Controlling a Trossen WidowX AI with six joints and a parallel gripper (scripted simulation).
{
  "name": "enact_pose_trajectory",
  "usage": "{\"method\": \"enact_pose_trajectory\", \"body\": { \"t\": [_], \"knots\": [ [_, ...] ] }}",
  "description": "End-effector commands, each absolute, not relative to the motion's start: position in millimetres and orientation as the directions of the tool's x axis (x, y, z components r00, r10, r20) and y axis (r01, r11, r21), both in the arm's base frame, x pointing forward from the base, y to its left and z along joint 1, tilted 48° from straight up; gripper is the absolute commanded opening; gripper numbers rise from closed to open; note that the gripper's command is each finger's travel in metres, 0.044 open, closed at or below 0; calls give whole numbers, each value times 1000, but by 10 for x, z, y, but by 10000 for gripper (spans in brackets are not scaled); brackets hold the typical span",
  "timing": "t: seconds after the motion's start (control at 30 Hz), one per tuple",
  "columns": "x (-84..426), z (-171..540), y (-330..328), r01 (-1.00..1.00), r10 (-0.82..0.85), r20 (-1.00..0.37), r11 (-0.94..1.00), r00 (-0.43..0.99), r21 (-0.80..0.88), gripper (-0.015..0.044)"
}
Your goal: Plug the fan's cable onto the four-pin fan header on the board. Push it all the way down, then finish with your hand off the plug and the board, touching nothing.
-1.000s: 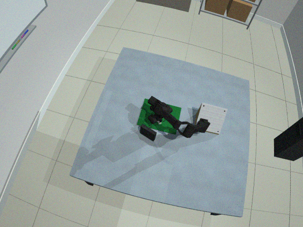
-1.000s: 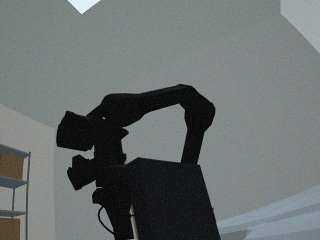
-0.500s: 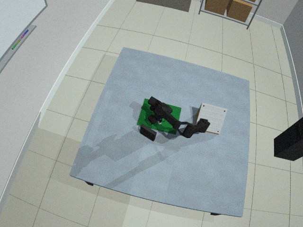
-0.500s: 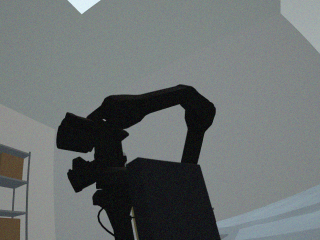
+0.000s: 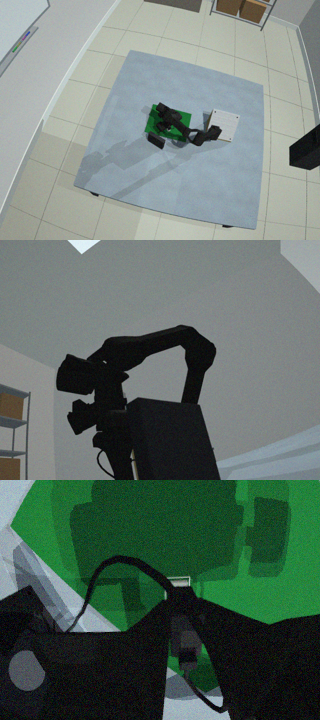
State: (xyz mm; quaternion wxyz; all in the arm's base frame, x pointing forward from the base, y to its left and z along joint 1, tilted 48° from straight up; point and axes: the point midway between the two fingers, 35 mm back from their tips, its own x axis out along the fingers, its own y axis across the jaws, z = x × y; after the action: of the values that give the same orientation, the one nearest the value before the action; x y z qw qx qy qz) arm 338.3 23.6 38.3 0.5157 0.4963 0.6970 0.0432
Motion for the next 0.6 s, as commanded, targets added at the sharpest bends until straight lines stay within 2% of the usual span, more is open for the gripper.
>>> {"method": "enact_pose_trajectory", "body": {
  "t": [0.0,0.57],
  "knots": [
    [3381,362,265,649,739,-674,501,24,572,0],
    [3383,298,336,649,739,-673,501,24,573,0]
  ]
}}
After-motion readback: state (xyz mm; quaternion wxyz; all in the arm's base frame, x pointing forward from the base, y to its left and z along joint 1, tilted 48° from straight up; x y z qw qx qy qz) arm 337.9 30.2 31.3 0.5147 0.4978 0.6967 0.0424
